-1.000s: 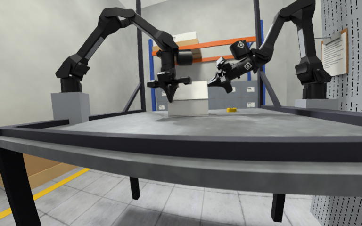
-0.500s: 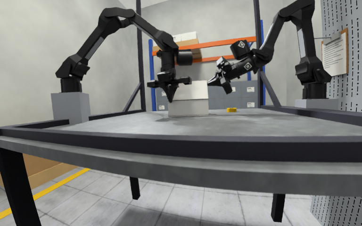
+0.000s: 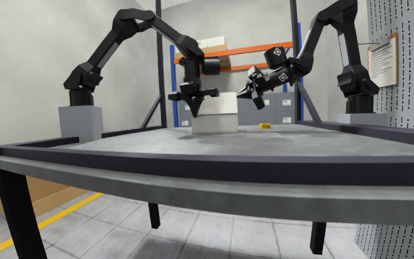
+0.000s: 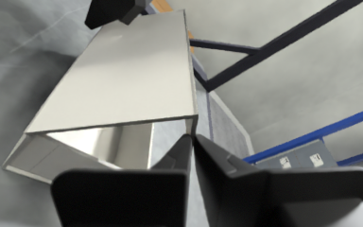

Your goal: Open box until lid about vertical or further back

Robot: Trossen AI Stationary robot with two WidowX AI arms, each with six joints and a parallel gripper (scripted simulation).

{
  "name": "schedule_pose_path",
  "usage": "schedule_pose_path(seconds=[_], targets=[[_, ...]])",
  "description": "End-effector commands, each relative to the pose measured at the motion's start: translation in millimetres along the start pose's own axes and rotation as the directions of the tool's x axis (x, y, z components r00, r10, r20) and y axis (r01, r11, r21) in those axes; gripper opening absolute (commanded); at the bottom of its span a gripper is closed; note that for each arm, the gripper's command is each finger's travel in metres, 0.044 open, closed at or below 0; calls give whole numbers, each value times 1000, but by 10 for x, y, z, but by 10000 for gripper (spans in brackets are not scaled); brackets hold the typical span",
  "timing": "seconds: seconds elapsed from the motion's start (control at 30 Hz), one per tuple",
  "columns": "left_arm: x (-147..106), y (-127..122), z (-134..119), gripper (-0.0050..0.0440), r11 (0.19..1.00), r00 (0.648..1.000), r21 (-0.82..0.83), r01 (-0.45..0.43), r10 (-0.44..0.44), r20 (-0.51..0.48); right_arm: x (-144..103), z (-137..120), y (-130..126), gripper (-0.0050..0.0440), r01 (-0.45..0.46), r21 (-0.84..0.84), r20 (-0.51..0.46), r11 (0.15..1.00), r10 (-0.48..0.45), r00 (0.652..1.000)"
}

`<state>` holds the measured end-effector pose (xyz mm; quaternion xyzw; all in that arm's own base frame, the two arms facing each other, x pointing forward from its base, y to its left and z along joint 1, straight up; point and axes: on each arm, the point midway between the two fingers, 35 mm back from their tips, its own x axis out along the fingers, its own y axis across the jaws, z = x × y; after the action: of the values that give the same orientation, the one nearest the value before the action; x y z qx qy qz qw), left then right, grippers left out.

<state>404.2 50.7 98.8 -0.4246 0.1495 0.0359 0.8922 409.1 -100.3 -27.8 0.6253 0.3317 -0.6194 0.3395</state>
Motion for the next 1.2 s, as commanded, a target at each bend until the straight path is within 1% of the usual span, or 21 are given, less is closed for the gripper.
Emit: schedule_pose_path(seconds=[0.0,0.2,0.27,0.4,1.17], targets=[[0,15,-3,10,999,1000,-34,14,-14,3,-47,-21,14,-50,-11,-2,-7,1000,11,1000],[7,10,0,10,997,1000,-69,27,-27,7,-47,-21,14,-50,-11,-2,-7,1000,11,1000],[-3,-28,26,10,997,999,-64,35,-34,14,-47,-21,14,-50,-11,-2,-7,1000,11,1000],[8,5,-1,10,997,1000,-76,30,-30,8,-47,-21,14,-50,-11,-2,-7,1000,11,1000],[23,-1,22,10,970,996,-226,86,-81,29,-47,-21,14,-50,-11,-2,-7,1000,11,1000]])
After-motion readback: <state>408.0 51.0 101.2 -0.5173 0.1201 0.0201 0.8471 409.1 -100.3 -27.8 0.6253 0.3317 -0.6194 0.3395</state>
